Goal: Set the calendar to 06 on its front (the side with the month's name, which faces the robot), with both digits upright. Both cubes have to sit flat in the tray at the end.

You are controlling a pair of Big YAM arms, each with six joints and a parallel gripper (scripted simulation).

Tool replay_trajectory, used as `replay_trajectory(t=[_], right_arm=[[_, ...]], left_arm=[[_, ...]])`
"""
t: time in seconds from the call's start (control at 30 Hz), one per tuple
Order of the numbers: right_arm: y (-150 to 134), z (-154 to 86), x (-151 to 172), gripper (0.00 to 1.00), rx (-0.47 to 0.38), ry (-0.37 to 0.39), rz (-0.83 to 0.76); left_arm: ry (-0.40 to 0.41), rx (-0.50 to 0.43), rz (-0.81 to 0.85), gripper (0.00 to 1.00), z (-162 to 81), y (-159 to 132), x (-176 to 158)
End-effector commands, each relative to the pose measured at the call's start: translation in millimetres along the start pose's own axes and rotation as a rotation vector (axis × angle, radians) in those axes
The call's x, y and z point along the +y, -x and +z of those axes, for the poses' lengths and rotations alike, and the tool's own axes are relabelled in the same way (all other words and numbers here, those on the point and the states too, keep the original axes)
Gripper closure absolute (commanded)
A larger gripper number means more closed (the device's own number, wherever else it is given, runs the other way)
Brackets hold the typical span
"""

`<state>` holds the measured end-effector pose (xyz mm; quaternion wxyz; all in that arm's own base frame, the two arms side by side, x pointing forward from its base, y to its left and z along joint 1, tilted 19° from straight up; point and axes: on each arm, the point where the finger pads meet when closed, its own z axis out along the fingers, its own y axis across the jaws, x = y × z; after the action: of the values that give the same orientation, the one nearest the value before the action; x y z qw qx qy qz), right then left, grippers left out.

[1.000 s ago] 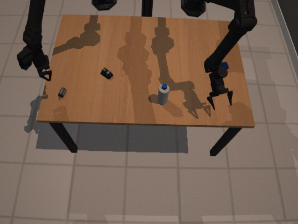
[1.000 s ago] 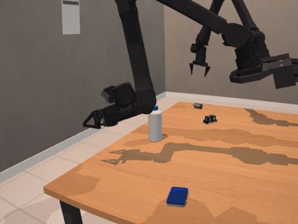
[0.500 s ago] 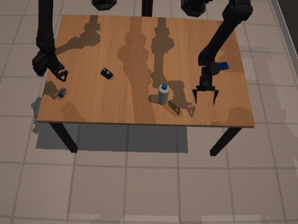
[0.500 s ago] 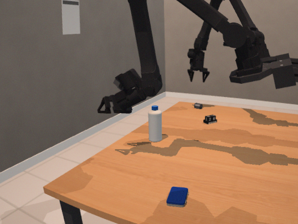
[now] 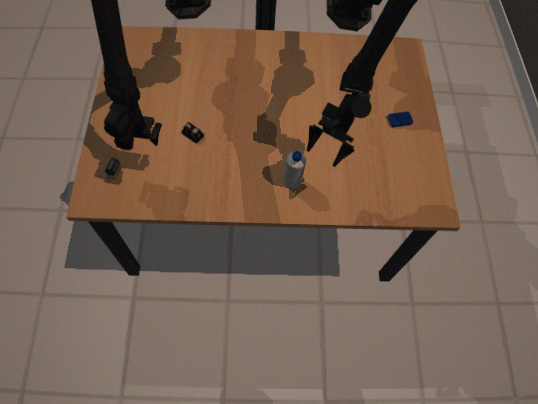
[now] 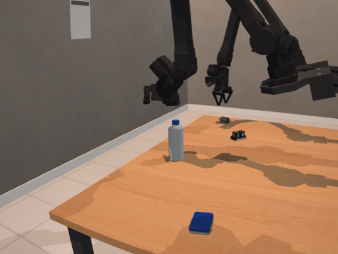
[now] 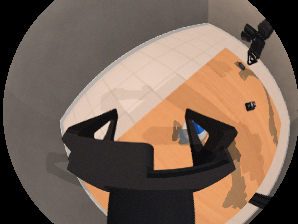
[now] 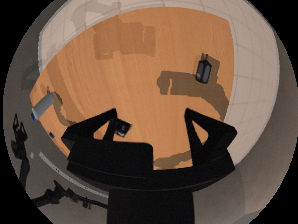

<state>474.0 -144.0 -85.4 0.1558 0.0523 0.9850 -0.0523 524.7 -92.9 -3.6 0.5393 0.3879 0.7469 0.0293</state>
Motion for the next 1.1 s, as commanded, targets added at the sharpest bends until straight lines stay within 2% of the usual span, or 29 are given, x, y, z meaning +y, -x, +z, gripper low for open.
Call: replay_trajectory(t=[0.0,0.1,0.17,0.2,0.27,0.67,0.73,0.77,0.83,1.07], right_arm=[[-10,17,26,0.0,-0.001,0.0,-0.247],[-22,24,44,0.0,0.007,-0.01,-0.39],[-22,24,44,0.0,0.007,-0.01,-0.39],[-15,25,48,0.0,-0.007,-0.017,-0.441],[-37,32,64,0.0,0.016,-0.021,-0.578],[-95,49,121,0.0,0.054,-0.059,-1.148],[-95,49,121,0.0,0.054,-0.059,-1.148],[-91,50,125,0.0,0.044,-0.068,-1.198],[-113,51,134,0.0,0.067,-0.071,-1.338],[-149,53,155,0.0,0.095,-0.097,-1.66]], left_arm=[[-0.089,0.0,0.082,0.0,-10,22,-28],[-0.173,-0.011,0.119,0.0,-21,34,-56],[-0.173,-0.011,0.119,0.0,-21,34,-56],[-0.194,-0.012,0.132,0.0,-25,36,-63],[-0.268,-0.024,0.164,0.0,-37,45,-88],[-0.555,-0.082,0.284,0.0,-99,67,-179],[-0.555,-0.082,0.284,0.0,-99,67,-179],[-0.573,-0.085,0.294,0.0,-104,67,-184],[-0.632,-0.1,0.318,0.0,-119,69,-202],[-0.762,-0.134,0.361,0.0,-157,72,-238]])
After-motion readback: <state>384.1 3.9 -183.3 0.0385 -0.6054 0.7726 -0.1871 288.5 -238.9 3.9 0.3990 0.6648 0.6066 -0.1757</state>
